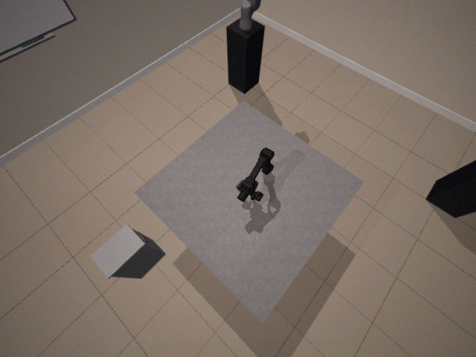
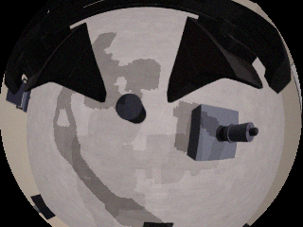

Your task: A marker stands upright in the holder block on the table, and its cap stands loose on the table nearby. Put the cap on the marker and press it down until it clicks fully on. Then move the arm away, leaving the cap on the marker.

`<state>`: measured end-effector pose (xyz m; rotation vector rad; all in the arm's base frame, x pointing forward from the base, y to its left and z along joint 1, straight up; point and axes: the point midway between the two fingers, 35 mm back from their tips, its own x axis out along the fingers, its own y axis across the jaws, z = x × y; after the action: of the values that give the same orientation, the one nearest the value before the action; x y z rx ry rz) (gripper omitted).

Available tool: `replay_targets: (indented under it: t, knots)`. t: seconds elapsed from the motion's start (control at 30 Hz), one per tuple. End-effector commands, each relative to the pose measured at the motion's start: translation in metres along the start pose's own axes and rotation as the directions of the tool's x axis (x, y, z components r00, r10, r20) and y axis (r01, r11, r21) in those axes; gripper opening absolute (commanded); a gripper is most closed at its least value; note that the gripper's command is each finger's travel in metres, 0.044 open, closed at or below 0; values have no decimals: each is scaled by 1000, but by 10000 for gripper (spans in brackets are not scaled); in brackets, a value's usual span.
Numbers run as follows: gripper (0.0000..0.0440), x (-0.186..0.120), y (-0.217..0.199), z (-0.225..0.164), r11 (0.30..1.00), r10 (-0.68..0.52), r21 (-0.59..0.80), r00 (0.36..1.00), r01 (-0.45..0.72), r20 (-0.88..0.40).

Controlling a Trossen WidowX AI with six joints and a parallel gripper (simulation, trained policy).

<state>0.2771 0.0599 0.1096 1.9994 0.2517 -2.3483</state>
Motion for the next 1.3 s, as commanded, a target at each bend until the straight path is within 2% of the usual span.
replay_targets:
  t: [0.0, 0.67, 0.77, 0.93, 1.27]
  knots:
    - [285, 7, 0, 1, 1000, 22, -19, 1000, -22, 11]
    - [240, 49, -6, 3, 993, 90, -84, 995, -87, 36]
    - [200, 51, -6, 2, 991, 101, -92, 995, -98, 24]
    - [70, 44, -7, 2, 989, 109, -98, 994, -109, -4]
    - [26, 11, -4, 1, 988, 122, -82, 990, -127, -68]
